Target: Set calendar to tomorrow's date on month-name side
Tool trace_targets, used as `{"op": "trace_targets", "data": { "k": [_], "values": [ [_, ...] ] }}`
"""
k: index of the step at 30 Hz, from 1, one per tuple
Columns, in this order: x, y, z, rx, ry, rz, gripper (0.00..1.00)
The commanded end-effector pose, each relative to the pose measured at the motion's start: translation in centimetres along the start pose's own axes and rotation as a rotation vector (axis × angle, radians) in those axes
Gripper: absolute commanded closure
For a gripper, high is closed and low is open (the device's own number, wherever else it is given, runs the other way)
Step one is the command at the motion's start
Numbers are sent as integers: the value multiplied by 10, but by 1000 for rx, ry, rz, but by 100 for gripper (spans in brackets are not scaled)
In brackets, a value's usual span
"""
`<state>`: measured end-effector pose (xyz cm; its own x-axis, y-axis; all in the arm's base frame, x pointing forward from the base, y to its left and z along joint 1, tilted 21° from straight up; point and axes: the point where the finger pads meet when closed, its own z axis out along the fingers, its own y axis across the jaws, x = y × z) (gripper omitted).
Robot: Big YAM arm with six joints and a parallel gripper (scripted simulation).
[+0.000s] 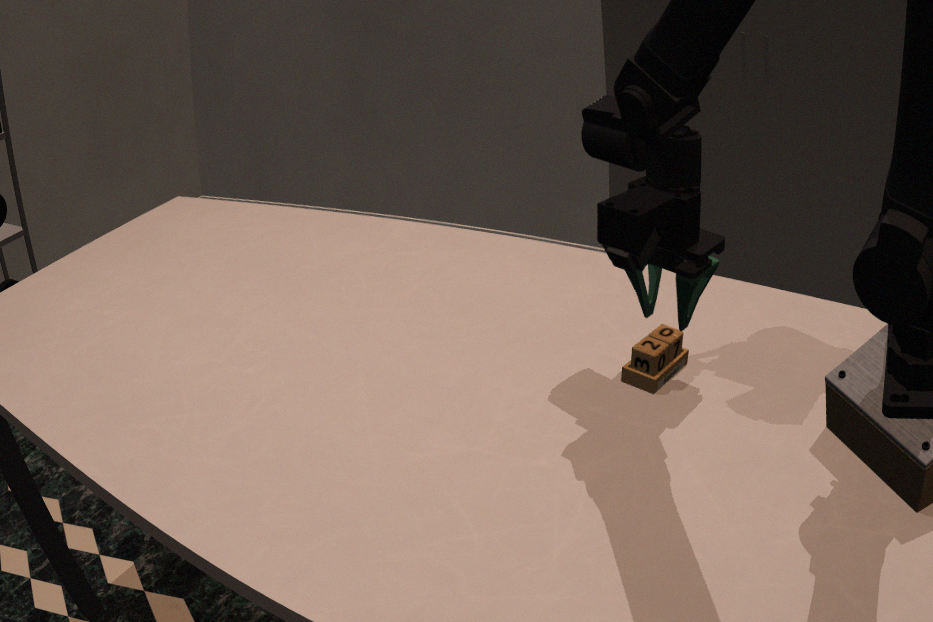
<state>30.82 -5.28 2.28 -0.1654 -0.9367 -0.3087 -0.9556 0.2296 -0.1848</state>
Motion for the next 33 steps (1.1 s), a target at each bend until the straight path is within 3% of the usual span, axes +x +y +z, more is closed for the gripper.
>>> {"op": "trace_targets", "data": {
  "k": [1, 18, 21, 33],
  "values": [
    [-4, -18, -2, 15, 0, -12, 55],
    [-4, -12, 4, 9, 0, -8, 55],
    [-3, -1, 12, -10, -2, -1, 55],
    [-3, -2, 31, -8, -2, -2, 55]
  ]
}}
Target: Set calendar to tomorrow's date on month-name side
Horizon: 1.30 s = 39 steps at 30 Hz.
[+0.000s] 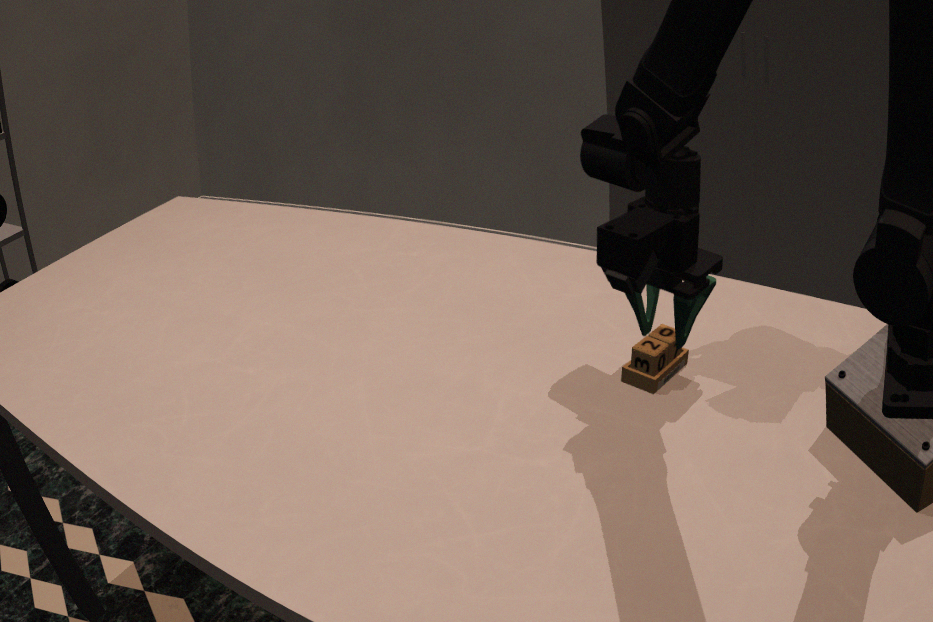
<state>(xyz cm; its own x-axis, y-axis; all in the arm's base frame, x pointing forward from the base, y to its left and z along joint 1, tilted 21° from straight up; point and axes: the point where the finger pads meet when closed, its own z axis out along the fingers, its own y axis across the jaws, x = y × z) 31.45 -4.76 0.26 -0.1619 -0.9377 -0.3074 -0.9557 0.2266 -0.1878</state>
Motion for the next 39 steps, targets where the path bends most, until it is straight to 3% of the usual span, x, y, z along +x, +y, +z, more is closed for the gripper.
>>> {"op": "trace_targets", "data": {
  "k": [1, 39],
  "values": [
    [-4, -1, 9, -10, -3, 2, 55],
    [-4, -1, 12, -12, -3, 1, 55]
  ]
}}
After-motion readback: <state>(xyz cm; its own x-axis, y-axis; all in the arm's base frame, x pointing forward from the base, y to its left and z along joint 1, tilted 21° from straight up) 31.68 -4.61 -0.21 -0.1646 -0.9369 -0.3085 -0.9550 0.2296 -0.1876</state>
